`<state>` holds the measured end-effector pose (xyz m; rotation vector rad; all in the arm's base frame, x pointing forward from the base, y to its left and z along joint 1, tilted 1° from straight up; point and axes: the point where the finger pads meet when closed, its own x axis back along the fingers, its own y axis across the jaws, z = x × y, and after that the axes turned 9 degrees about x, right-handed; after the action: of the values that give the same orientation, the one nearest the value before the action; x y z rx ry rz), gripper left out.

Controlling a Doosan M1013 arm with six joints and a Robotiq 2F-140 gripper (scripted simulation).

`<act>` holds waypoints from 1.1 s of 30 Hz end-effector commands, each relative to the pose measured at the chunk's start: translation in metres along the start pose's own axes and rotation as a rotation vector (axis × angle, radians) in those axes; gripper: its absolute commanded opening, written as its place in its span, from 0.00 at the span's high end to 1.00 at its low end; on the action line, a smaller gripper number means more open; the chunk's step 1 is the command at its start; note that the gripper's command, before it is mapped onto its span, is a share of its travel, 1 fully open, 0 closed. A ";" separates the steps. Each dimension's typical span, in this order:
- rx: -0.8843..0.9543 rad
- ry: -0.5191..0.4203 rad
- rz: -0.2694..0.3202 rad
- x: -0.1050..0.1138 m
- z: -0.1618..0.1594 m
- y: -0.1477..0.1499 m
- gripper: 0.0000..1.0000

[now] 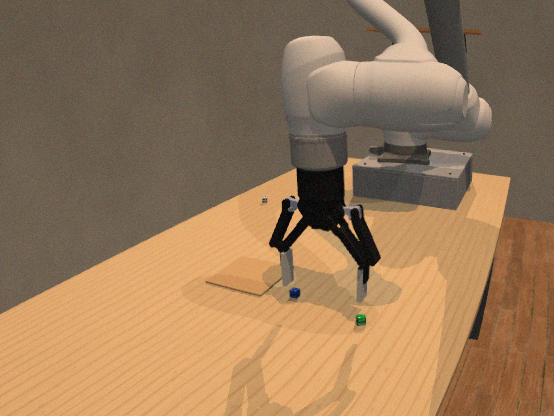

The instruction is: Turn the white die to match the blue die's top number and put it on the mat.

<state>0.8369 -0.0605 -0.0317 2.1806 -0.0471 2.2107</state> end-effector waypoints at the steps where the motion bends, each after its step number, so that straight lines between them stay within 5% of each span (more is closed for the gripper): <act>1: 0.000 0.000 0.000 0.000 0.011 -0.025 0.00; 12: 0.000 0.000 0.000 0.000 0.030 -0.072 0.00; 33: 0.000 0.000 0.000 0.000 0.031 -0.074 0.00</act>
<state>0.8713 0.0119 -0.0317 2.1806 -0.0470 2.2096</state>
